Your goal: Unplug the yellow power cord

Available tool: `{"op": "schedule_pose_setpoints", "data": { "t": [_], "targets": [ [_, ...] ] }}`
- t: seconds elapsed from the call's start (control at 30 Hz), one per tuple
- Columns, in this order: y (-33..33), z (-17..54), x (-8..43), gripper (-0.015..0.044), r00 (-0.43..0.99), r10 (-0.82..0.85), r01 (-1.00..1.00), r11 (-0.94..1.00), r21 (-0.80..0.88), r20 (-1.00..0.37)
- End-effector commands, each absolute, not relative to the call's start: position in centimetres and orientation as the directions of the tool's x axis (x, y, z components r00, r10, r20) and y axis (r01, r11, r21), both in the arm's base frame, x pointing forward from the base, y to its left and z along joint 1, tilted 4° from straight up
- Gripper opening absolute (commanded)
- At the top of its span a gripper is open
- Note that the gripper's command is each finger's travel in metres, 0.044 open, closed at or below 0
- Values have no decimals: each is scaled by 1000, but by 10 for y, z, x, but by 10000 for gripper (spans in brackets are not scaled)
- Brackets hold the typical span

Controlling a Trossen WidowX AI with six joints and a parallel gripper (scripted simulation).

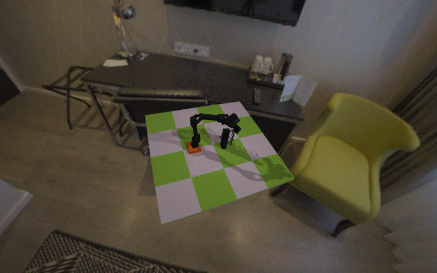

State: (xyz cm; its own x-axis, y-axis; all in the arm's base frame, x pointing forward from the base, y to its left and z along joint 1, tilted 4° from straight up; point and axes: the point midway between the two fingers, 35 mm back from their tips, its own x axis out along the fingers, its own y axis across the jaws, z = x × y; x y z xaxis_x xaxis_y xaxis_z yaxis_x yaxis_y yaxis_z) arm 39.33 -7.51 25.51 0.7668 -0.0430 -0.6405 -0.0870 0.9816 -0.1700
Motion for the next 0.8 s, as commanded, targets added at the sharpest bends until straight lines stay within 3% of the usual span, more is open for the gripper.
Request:
{"op": "schedule_pose_setpoints", "data": {
  "t": [0.0,0.3,0.57,0.77],
  "targets": [
    [-40,244,395,160,716,-34,-239,927,-291,-698],
    [32,173,388,160,487,23,-666,657,-354,-873],
    [70,89,337,160,45,-44,-975,217,-54,-998],
    [72,84,331,160,7,-55,-984,178,-16,-998]
  ]
}}
